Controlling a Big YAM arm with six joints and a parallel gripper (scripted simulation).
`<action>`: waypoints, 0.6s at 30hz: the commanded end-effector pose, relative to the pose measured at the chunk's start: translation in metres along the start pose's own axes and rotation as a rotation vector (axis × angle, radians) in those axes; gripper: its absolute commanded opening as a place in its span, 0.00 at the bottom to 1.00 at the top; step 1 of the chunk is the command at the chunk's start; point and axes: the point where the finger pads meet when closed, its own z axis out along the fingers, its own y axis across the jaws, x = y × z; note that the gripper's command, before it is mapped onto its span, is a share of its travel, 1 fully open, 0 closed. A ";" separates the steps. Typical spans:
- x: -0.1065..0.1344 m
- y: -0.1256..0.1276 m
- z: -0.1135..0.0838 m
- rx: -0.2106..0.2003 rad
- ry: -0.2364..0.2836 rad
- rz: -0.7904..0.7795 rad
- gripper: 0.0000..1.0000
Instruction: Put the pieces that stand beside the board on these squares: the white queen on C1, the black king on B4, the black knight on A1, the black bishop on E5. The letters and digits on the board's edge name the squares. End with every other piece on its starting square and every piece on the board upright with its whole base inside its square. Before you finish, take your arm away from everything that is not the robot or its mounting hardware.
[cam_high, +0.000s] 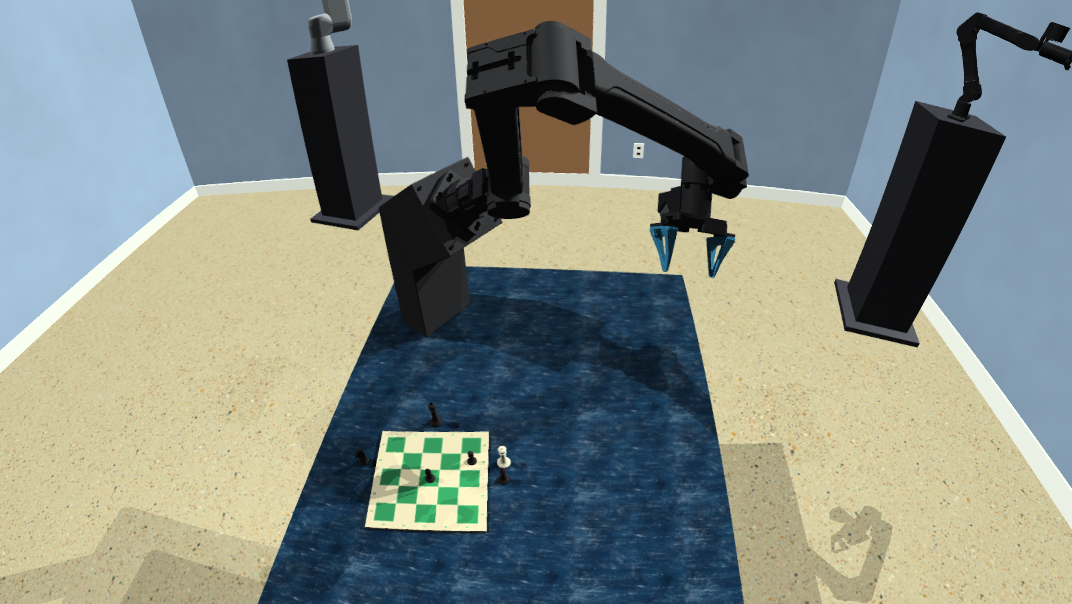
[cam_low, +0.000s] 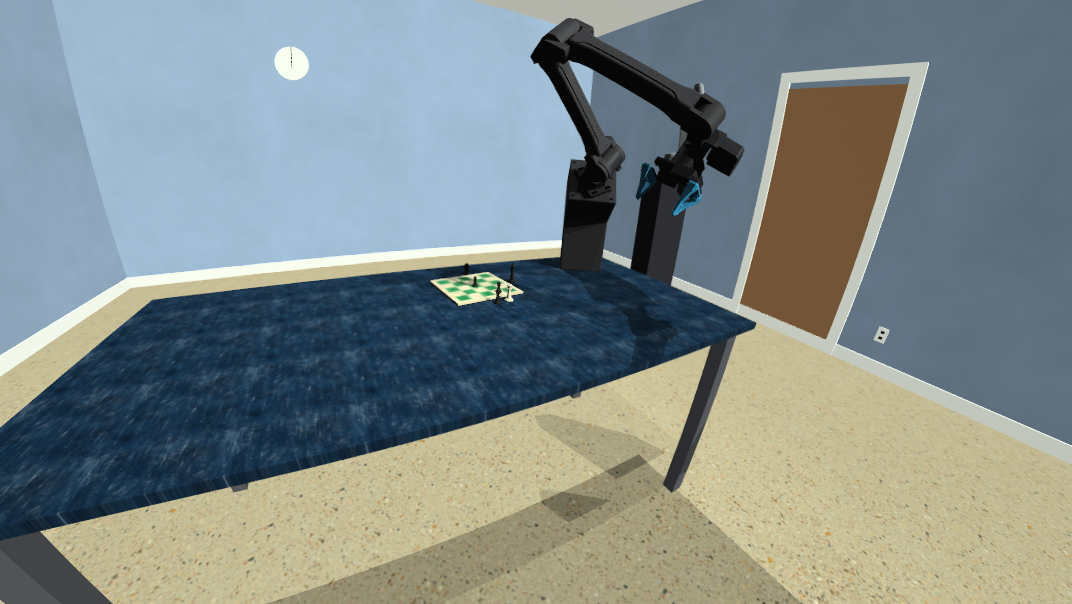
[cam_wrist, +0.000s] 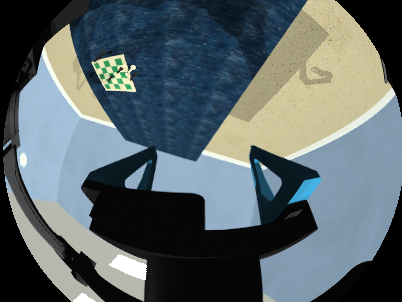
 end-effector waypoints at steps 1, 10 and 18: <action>0.002 -0.001 -0.001 0.003 0.000 0.005 1.00; 0.002 -0.001 -0.001 0.003 0.000 0.005 1.00; 0.007 -0.004 -0.003 0.008 -0.003 0.020 1.00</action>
